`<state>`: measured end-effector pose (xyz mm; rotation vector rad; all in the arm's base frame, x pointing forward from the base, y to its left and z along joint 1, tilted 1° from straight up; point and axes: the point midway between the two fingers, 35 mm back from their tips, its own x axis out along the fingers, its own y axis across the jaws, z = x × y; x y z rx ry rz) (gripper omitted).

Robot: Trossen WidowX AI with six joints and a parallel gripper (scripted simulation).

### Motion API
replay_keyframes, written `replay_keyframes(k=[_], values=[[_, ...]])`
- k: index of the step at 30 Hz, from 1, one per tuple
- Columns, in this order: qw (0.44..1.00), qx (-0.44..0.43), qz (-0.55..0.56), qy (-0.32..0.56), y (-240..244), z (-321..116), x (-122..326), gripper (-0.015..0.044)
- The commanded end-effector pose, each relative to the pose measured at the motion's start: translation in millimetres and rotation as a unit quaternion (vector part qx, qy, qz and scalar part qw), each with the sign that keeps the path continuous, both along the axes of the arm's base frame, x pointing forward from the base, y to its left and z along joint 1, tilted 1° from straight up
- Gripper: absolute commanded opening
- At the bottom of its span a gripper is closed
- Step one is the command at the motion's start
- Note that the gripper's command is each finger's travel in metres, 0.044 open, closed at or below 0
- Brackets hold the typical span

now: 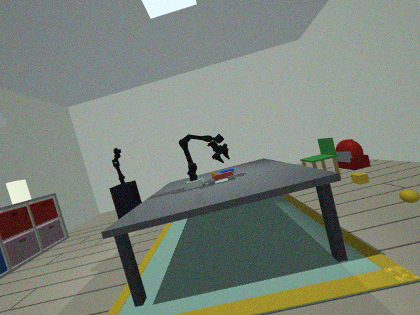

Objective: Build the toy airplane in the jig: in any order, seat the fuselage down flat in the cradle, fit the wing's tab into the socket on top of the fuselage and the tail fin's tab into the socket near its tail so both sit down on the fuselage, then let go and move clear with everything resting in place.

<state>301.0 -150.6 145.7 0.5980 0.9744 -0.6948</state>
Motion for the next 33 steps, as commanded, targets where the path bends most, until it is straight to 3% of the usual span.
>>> replay_keyframes(k=[1,5,7,15,20,33], values=[[0.978,0.016,0.180,0.103,56.1,-16.7,-4.0,0.0440],[0.910,0.037,0.362,0.199,111.0,-28.0,-22.1,0.0440],[0.894,0.042,0.392,0.214,119.6,-29.0,-26.2,0.0440],[0.894,0.042,0.392,0.214,119.6,-31.2,-25.9,0.0440],[0.894,0.042,0.392,0.214,120.5,-80.1,-24.2,0.0440],[0.894,0.042,0.392,0.214,121.0,-102.8,-23.3,0.0440]])
